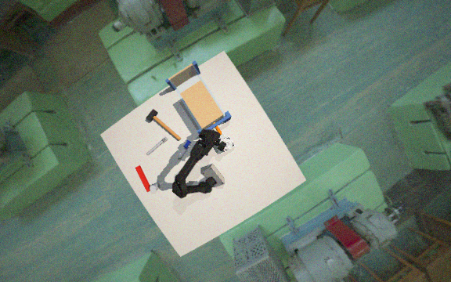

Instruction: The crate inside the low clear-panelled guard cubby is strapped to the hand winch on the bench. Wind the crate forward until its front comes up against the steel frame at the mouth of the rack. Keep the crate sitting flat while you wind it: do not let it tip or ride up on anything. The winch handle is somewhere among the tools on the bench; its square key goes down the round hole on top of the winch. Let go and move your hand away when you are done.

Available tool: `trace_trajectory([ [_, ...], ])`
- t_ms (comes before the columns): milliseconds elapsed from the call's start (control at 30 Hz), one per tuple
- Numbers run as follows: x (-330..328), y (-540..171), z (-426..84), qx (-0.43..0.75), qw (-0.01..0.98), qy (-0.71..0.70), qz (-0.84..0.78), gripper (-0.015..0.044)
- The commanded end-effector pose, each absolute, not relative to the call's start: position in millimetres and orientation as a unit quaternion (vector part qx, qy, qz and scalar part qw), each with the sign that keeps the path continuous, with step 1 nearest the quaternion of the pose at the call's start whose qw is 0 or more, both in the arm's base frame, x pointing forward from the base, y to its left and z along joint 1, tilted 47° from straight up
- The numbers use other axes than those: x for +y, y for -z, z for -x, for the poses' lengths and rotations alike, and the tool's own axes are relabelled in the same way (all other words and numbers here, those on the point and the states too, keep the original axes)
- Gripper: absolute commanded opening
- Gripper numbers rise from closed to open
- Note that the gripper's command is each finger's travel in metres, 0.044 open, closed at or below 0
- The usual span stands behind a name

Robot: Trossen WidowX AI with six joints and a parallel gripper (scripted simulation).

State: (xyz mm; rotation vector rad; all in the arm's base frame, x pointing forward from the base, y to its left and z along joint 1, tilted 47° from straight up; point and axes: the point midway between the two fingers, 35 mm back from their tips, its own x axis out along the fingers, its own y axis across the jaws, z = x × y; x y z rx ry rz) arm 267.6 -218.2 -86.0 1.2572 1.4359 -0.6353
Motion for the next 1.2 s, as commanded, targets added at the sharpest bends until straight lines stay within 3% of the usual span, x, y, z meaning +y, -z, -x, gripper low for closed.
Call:
trace_trajectory([
  [0,-206,80,-259,0.611,0.522,0.262,-0.534,0.0000],
  [1167,-189,61,-232,0.612,0.521,0.262,-0.534,0.0000],
])
